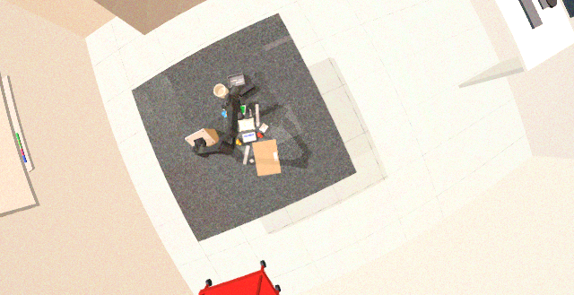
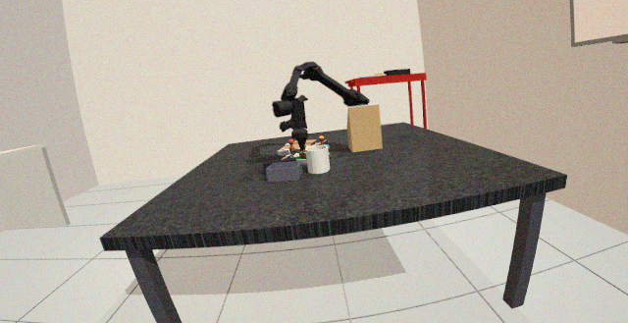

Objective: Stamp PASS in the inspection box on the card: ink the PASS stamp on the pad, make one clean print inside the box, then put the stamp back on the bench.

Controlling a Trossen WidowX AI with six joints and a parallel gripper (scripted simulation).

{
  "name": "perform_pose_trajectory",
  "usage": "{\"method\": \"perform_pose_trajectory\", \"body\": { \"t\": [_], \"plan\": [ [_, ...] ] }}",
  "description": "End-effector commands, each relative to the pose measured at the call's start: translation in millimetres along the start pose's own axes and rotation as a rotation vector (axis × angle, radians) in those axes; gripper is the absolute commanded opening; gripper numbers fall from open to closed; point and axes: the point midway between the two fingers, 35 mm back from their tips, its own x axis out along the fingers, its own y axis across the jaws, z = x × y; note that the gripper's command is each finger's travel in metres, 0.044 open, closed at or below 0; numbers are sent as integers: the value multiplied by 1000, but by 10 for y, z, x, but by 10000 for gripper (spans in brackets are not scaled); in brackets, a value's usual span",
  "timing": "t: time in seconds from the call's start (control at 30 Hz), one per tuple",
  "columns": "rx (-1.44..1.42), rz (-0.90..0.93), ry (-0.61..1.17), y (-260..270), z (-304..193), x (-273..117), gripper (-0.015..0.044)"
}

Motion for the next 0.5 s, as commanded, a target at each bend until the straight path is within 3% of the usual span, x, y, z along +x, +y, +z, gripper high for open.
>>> {"method": "perform_pose_trajectory", "body": {
  "t": [0.0,0.47],
  "plan": [
    [8,4,-2,-2,12,-34,0],
    [8,5,-3,-6,19,-130,0]
  ]
}}
